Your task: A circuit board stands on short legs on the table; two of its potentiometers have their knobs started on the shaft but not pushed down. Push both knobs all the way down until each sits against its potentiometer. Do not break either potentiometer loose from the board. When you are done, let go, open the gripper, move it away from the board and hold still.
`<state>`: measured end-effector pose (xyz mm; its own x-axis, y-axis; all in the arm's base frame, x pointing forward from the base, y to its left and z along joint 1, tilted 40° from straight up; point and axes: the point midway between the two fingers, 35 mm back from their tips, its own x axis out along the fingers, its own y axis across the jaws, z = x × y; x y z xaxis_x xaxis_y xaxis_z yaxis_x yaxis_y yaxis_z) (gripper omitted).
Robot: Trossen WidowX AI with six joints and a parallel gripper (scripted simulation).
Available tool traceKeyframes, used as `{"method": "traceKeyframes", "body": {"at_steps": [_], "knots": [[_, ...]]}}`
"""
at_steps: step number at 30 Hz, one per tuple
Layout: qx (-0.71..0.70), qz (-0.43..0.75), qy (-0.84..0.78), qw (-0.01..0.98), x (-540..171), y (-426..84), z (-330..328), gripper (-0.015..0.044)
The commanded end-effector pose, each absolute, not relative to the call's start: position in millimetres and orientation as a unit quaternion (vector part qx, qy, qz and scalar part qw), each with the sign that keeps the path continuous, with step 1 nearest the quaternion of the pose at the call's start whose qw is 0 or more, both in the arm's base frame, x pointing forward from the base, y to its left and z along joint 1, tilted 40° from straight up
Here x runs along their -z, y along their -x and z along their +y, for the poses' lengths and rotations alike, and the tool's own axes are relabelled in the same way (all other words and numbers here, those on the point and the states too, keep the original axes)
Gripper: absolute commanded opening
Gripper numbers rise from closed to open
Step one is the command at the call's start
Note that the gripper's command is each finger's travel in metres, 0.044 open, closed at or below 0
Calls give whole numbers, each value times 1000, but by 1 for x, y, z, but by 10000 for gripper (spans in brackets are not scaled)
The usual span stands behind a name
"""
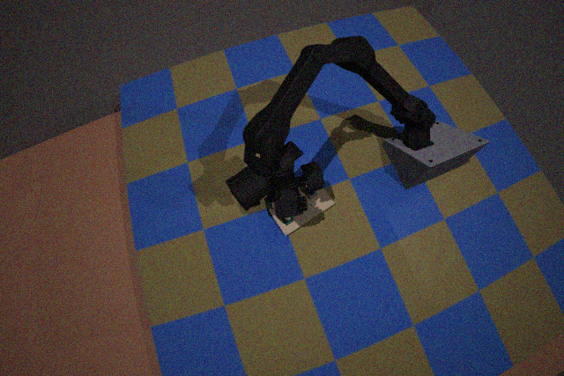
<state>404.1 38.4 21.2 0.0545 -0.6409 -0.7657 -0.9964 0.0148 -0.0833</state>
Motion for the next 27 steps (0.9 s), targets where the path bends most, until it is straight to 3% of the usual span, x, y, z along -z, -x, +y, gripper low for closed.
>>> {"method": "traceKeyframes", "body": {"at_steps": [1, 27], "knots": [[-268, 635, 645, 330, -15, -405, 31, 0], [-268, 635, 645, 330, -10, -406, 26, 0]]}}
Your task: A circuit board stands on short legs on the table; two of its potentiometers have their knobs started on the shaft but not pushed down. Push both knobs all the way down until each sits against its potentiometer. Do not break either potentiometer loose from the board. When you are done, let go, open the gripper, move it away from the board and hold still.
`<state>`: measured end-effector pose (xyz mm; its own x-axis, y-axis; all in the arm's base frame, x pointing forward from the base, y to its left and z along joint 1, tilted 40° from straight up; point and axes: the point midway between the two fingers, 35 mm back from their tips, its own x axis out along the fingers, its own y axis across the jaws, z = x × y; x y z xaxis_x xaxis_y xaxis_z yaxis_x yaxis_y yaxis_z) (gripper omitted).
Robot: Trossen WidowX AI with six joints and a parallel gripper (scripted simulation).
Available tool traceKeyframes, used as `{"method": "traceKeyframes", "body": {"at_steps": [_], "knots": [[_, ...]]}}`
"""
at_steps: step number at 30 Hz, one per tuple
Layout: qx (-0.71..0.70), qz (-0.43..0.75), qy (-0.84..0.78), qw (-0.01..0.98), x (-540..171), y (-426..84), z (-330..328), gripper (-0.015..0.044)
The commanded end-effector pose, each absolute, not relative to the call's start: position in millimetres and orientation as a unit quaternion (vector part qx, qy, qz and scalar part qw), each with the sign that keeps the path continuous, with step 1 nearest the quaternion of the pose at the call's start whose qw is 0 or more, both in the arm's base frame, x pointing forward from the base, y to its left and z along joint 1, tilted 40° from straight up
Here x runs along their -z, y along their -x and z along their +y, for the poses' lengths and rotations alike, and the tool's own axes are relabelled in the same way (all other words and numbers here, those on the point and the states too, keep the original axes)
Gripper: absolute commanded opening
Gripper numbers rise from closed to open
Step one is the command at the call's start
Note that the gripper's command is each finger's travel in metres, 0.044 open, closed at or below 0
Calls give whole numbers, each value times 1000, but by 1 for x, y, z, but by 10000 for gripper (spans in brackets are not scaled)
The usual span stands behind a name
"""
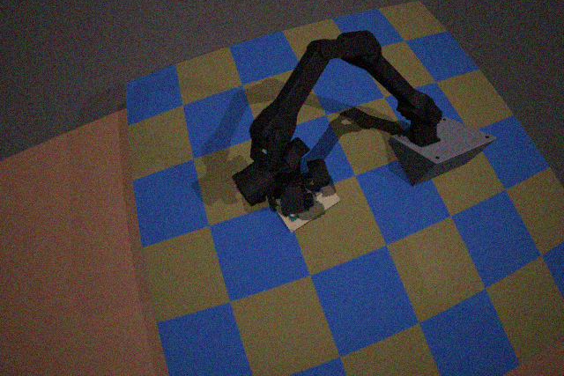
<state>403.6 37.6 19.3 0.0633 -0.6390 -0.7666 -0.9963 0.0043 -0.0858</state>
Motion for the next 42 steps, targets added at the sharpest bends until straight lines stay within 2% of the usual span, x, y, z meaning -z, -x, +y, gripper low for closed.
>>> {"method": "traceKeyframes", "body": {"at_steps": [1, 42], "knots": [[-268, 635, 645, 330, -9, -406, 26, 0], [-268, 635, 645, 330, 1, -406, 17, 0]]}}
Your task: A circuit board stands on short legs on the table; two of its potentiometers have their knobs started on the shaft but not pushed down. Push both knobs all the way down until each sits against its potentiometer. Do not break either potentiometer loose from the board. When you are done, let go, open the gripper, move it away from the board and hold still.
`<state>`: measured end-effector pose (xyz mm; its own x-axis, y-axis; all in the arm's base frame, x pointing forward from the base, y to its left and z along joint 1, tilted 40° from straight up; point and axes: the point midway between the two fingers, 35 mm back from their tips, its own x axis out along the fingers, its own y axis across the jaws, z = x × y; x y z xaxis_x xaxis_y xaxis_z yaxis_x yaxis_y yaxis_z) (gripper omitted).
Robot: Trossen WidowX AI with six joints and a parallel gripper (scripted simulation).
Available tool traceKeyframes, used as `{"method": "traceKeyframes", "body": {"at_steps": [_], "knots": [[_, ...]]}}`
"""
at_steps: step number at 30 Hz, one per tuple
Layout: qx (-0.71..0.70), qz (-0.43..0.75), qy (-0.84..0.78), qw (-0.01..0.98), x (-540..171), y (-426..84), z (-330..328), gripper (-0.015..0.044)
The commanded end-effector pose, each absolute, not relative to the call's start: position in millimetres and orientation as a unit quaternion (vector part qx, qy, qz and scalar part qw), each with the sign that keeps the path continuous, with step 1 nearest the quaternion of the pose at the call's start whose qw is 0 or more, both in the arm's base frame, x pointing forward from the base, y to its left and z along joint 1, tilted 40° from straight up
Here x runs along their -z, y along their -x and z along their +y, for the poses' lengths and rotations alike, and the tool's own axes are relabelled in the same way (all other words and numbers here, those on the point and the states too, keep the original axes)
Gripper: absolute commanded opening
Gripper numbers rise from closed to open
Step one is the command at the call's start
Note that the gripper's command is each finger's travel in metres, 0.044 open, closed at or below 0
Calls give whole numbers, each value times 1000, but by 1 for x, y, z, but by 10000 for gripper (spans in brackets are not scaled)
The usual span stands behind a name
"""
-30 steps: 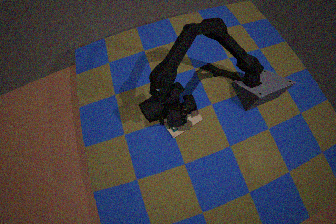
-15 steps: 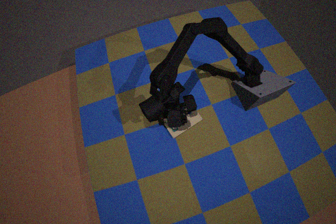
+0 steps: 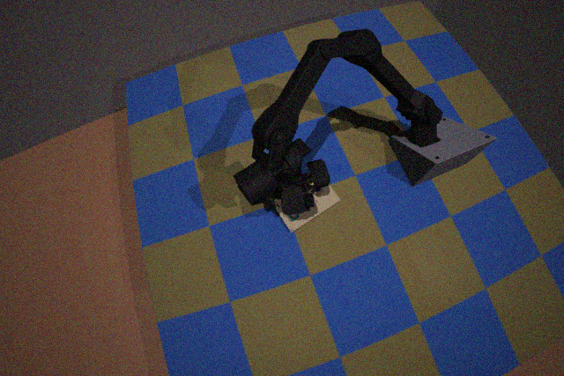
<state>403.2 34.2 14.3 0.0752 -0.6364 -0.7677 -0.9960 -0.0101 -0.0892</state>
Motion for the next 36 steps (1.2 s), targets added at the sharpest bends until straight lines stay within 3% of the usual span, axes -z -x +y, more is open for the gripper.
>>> {"method": "traceKeyframes", "body": {"at_steps": [1, 36], "knots": [[-268, 635, 645, 330, 1, -406, 17, 0], [-268, 635, 645, 330, 6, -407, 13, 0]]}}
